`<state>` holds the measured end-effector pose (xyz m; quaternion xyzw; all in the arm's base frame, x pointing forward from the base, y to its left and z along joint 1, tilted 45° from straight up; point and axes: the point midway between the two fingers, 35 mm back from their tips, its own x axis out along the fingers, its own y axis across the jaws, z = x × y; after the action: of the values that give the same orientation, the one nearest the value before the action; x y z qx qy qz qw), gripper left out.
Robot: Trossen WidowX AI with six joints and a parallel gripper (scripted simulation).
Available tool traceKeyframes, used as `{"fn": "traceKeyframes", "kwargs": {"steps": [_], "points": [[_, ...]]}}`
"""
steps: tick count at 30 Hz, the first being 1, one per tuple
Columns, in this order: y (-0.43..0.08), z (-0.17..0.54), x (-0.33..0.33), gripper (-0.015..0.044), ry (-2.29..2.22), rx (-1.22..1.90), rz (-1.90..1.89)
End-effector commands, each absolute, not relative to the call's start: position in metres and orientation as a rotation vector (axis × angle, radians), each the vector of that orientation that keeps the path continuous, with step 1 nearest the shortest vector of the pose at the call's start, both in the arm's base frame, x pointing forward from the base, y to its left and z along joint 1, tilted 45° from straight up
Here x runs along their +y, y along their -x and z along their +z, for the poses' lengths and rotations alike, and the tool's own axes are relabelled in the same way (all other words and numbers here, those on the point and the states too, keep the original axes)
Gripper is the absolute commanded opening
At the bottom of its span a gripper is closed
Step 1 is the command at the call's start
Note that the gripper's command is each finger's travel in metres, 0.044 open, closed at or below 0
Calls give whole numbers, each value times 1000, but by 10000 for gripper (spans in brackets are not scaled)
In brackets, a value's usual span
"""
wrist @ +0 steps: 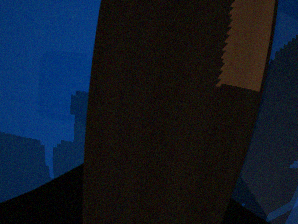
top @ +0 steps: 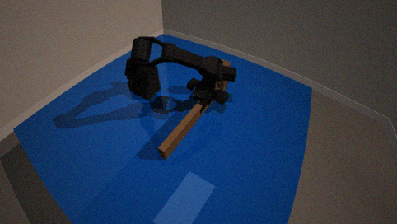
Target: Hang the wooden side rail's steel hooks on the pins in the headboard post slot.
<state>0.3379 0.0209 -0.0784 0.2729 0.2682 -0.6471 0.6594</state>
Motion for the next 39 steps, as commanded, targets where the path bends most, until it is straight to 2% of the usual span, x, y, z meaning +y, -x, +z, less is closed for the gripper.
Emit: {"fn": "traceKeyframes", "kwargs": {"steps": [1,39], "points": [[-341,-75,25,0,-629,597,-1456],[-340,-71,30,0,-629,597,-1456]]}}
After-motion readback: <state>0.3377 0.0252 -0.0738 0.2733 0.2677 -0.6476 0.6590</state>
